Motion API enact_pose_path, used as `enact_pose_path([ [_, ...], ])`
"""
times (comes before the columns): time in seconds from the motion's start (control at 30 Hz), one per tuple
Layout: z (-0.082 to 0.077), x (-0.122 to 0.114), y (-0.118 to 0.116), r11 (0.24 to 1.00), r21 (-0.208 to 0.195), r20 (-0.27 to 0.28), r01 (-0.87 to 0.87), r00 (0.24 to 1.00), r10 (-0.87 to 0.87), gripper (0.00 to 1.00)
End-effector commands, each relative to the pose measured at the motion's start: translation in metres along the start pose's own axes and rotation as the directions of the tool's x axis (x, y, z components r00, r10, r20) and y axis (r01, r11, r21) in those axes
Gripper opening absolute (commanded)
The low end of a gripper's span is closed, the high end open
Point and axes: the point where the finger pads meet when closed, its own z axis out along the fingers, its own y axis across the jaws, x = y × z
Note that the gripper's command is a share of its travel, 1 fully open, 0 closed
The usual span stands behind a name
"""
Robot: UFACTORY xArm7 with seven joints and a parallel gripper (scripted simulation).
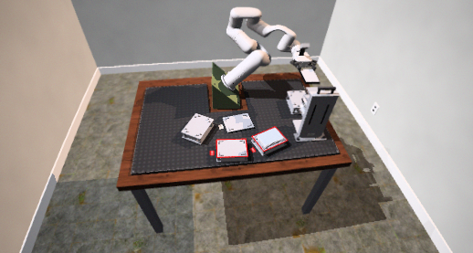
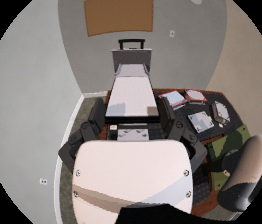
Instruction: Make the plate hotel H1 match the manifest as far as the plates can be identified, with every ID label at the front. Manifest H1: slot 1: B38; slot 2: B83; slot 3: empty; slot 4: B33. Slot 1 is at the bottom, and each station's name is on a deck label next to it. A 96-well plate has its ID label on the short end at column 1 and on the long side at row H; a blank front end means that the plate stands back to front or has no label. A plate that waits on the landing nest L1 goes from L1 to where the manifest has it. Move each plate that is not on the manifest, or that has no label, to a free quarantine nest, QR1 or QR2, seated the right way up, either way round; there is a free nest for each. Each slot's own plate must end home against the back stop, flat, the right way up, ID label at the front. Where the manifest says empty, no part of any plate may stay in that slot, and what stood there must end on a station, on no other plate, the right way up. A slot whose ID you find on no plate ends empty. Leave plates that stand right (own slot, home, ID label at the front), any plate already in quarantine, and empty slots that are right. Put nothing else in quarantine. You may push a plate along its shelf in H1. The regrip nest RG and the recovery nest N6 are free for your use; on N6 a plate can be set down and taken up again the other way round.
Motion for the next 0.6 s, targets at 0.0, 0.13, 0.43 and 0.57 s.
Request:
enact_pose_path([
  [0.0, -0.007, 0.001, 0.0, 1.0, 0.001, 0.001, -0.002, 1.0, 0.002, 0.0],
  [0.13, -0.013, 0.001, 0.0, 1.0, 0.001, 0.001, -0.002, 1.0, 0.002, 0.0],
  [0.43, -0.025, 0.0, 0.0, 1.0, 0.001, 0.001, -0.002, 1.0, 0.002, 0.0],
  [0.57, -0.032, 0.001, 0.0, 1.0, 0.001, 0.001, -0.002, 1.0, 0.002, 0.0],
])
